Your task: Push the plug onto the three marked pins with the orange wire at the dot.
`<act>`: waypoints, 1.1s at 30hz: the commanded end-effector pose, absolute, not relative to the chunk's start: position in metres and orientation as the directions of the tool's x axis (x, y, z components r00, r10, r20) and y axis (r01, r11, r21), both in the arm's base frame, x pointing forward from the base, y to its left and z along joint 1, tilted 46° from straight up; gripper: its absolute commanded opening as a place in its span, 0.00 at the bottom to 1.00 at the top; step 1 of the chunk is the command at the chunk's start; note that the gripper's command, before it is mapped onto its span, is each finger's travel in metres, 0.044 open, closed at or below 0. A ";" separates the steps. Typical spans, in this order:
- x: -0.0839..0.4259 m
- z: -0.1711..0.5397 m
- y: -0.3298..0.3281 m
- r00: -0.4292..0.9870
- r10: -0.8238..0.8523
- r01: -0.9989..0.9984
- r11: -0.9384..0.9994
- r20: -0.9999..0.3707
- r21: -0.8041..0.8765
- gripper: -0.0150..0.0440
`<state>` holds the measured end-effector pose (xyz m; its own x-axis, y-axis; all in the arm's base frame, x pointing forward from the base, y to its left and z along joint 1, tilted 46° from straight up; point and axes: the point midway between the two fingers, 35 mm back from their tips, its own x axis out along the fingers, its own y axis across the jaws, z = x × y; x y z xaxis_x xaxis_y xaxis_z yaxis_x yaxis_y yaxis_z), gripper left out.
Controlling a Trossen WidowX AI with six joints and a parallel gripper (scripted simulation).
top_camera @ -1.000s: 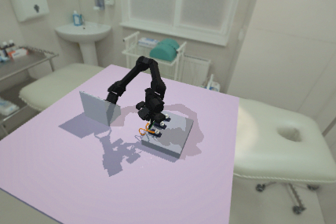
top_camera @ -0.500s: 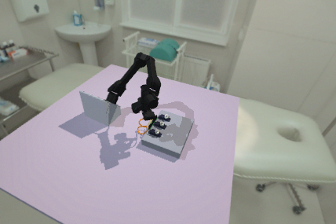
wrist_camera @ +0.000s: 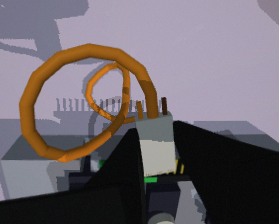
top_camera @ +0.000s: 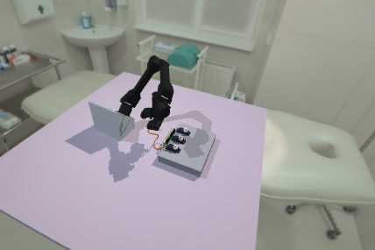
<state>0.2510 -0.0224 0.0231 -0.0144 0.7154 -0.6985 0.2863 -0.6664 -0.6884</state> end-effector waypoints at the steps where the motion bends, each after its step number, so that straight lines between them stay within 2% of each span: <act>1: 0.238 0.023 -0.018 -0.018 0.714 0.152 -0.690 -0.700 -0.707 0.25; 17: 0.233 -0.004 0.013 -0.018 0.715 0.101 -0.694 -0.699 -0.713 0.25; 33: 0.268 0.000 0.015 -0.017 0.715 0.102 -0.694 -0.699 -0.713 0.25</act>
<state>0.2640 0.0144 -0.0016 -0.0193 0.7125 -0.7014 0.1062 -0.6961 -0.7100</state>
